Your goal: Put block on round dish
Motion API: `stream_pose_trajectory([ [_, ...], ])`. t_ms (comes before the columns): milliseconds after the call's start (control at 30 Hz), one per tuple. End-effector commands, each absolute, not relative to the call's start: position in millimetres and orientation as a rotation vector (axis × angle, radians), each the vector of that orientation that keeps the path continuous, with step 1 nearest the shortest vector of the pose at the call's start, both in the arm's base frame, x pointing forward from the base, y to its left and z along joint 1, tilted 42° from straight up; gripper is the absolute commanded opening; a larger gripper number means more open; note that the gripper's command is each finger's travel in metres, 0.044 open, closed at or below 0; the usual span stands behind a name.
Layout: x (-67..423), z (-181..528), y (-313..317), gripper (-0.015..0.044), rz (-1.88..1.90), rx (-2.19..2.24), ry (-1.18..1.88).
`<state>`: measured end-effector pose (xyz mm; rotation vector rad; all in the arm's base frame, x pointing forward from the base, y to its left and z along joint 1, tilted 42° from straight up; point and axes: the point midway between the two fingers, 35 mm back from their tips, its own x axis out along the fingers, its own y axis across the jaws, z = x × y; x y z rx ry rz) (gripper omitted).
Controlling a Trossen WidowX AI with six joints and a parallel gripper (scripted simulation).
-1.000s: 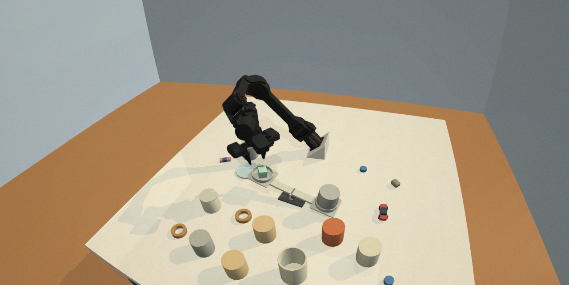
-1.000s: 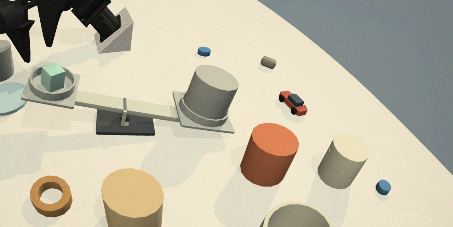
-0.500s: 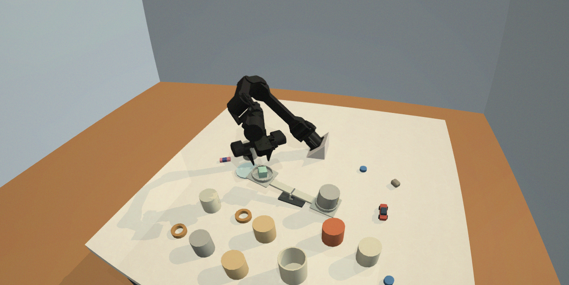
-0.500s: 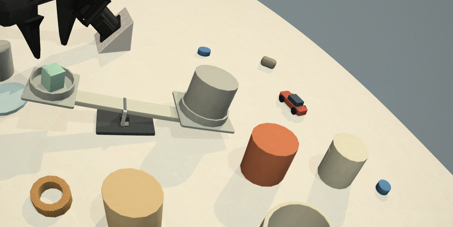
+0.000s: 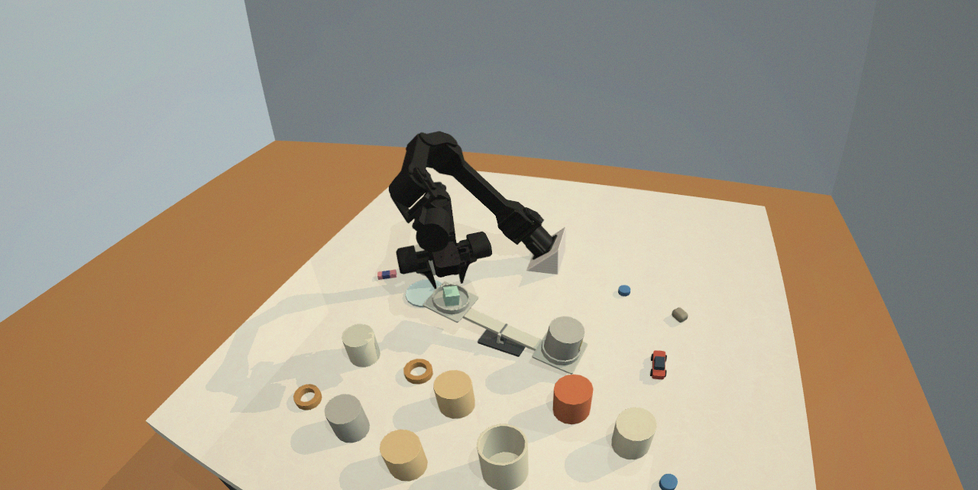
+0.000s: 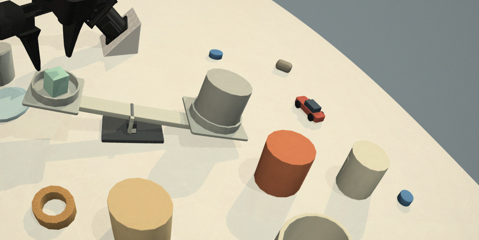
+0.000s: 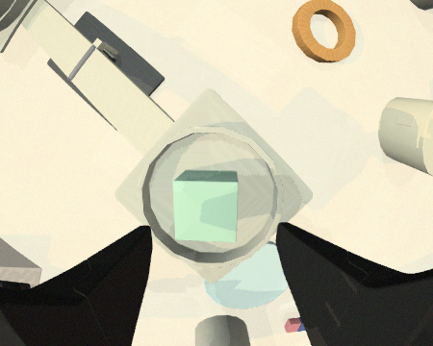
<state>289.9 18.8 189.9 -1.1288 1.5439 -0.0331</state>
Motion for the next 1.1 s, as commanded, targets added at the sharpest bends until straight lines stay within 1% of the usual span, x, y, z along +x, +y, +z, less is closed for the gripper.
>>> stream_pose_trajectory([
  [0,289.9,185.4,16.8,0.026,-0.037,-1.12,1.546],
  [733,293.8,161.1,-4.8,0.026,-0.039,-1.121,1.545],
  [833,293.8,161.1,-4.8,0.0181,-0.039,-1.121,1.545],
  [1067,293.8,161.1,-4.8,0.0135,-0.039,-1.121,1.545],
])
